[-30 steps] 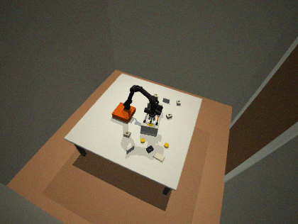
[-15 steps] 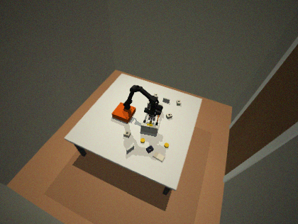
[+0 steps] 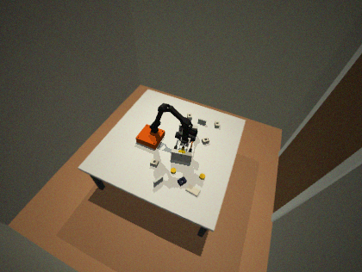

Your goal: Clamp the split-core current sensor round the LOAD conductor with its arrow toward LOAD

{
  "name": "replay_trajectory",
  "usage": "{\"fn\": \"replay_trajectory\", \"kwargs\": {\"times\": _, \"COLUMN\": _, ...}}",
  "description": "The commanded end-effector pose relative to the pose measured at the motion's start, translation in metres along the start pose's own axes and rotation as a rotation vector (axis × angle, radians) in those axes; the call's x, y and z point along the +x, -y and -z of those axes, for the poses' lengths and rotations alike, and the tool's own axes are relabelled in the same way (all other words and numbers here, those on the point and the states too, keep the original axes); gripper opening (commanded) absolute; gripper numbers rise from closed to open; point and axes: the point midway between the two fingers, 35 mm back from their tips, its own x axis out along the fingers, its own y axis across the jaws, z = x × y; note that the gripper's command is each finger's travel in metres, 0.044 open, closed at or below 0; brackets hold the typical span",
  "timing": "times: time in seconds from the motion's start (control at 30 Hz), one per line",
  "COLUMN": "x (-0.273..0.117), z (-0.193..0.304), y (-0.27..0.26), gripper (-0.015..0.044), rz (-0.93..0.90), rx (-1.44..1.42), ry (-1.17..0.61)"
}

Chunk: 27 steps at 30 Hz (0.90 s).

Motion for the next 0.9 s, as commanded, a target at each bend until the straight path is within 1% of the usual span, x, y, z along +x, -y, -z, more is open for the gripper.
{"fn": "replay_trajectory", "kwargs": {"times": 0.0, "x": 0.020, "z": 0.002, "y": 0.003, "gripper": 0.0440, "rz": 0.018, "rx": 0.007, "ry": -0.007}}
{"fn": "replay_trajectory", "kwargs": {"times": 0.2, "x": 0.023, "z": 0.002, "y": 0.003, "gripper": 0.0440, "rz": 0.018, "rx": 0.007, "ry": -0.007}}
{"fn": "replay_trajectory", "kwargs": {"times": 0.87, "x": 0.050, "z": 0.002, "y": 0.004, "gripper": 0.0440, "rz": 0.018, "rx": 0.007, "ry": -0.007}}
